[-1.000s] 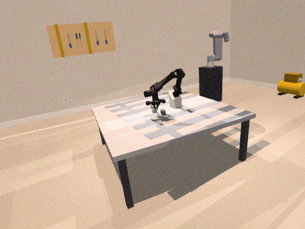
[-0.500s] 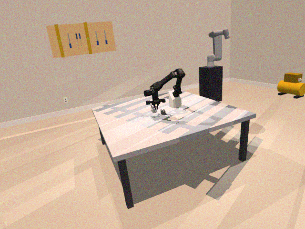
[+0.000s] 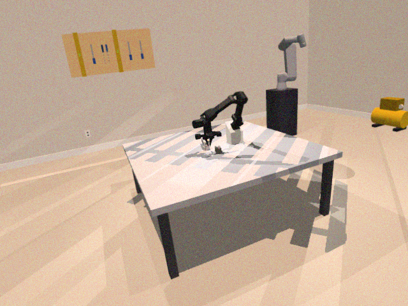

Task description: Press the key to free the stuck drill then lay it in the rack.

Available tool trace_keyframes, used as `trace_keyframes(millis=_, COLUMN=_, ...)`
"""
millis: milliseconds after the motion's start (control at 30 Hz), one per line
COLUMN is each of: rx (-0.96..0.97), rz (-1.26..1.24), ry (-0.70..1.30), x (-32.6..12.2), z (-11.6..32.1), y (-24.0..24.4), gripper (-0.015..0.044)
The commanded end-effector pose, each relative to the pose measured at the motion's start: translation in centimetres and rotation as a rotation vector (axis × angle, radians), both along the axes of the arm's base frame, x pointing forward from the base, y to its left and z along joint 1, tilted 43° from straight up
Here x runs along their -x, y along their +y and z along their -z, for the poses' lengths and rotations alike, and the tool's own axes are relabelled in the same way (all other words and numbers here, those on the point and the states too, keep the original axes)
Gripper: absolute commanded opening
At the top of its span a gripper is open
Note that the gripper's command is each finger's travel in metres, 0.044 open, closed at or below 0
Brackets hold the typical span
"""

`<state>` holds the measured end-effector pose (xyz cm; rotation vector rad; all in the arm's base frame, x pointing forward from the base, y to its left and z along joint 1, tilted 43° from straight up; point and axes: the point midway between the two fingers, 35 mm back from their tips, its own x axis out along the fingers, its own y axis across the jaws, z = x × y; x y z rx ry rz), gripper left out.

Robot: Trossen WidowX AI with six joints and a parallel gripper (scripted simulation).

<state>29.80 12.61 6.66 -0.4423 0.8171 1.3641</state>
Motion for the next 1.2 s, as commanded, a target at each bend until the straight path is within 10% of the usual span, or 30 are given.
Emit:
trace_keyframes(millis=0, rx=-0.005, rz=-0.002, ry=-0.009, x=-0.19, z=-0.27, y=-0.07, gripper=0.0)
trace_keyframes(millis=1167, rx=-0.005, rz=-0.002, ry=-0.009, x=-0.26, z=-0.44, y=-0.39, gripper=0.0)
